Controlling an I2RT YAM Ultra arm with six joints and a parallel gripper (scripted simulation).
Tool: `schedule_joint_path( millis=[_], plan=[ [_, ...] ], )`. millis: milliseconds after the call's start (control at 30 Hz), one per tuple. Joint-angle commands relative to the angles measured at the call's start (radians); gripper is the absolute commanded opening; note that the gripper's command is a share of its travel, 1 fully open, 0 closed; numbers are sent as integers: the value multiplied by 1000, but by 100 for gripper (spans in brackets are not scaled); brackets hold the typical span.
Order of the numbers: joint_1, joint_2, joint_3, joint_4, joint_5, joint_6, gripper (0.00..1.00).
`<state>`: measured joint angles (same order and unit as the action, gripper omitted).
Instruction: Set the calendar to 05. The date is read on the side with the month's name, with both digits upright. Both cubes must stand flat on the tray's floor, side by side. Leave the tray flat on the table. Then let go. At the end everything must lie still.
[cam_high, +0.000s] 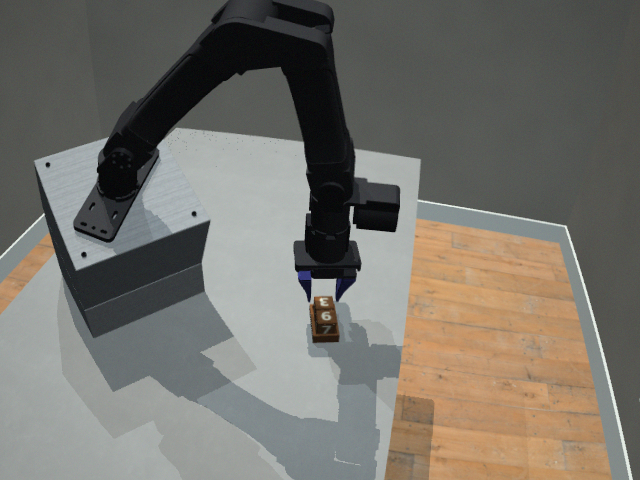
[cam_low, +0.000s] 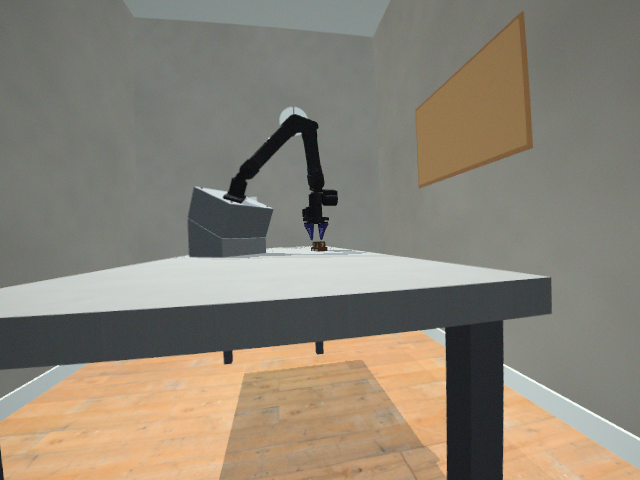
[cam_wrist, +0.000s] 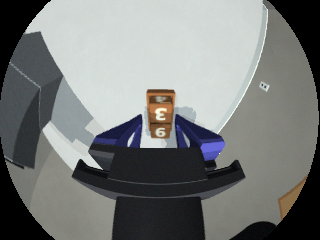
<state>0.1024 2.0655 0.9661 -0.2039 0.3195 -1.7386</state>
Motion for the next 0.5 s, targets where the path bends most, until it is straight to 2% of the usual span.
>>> schedule_joint_path(
  millis=[0, 467],
  plan=[
    [9, -6, 10, -2, -12, 1, 47],
    [14, 0, 22, -9, -10, 7, 47]
  ],
)
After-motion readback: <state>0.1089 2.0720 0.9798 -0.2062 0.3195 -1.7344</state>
